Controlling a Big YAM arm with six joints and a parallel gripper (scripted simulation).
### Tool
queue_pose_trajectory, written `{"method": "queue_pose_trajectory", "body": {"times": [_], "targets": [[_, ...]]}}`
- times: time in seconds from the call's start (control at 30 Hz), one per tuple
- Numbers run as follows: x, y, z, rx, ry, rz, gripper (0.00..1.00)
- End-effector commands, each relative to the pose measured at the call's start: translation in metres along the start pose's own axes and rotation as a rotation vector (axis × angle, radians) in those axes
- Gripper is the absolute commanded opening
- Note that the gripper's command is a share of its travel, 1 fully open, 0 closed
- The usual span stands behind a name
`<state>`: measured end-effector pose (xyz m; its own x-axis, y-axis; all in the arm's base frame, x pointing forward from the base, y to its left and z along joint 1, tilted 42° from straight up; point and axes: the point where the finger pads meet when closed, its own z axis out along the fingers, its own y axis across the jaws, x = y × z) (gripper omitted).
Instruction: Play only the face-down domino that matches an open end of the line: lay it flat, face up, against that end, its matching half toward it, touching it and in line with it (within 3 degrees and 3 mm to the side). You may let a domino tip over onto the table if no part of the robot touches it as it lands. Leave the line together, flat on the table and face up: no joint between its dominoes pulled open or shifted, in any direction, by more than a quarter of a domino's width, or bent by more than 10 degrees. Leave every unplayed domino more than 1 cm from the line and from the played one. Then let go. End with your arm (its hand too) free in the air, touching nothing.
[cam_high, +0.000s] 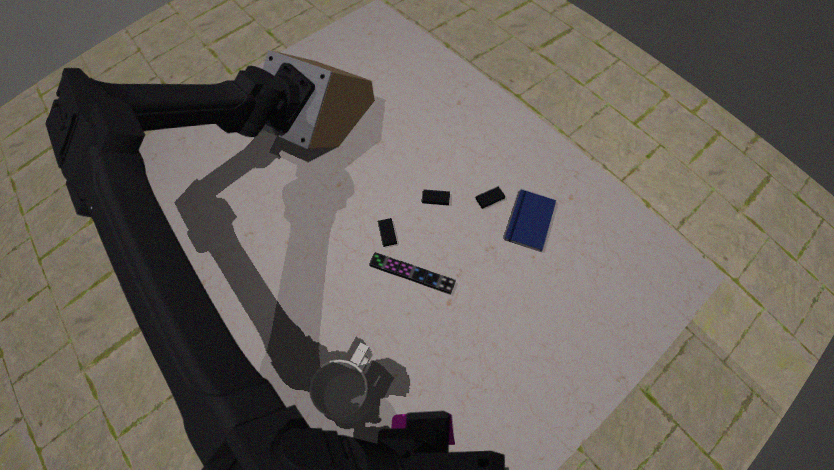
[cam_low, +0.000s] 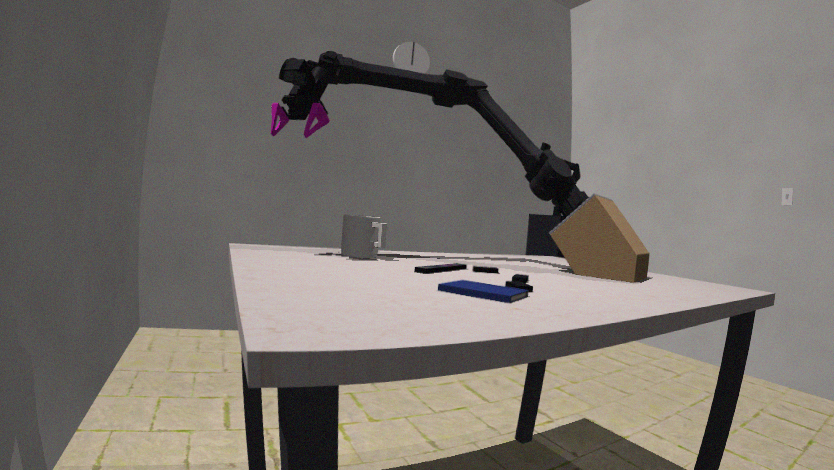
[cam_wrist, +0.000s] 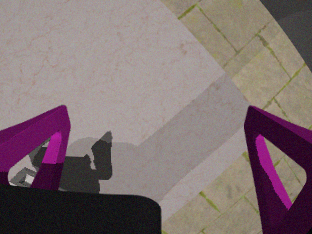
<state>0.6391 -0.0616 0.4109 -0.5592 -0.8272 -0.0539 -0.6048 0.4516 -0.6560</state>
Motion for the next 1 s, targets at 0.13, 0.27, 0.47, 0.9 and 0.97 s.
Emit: {"method": "queue_pose_trajectory", "body": {"times": [0.13,0.27,0.47,0.9,0.97], "targets": [[-0.003,-0.009,-0.023,0.073,-0.068,0.117,1.0],[-0.003,-0.009,-0.023,0.073,-0.068,0.117,1.0],[-0.005,-0.005,-0.022,0.082,-0.103,0.172,1.0],[-0.007,-0.002,-0.025,0.1,-0.148,0.244,1.0],[-0.008,-0.003,-0.03,0.116,-0.174,0.282,1.0]]}}
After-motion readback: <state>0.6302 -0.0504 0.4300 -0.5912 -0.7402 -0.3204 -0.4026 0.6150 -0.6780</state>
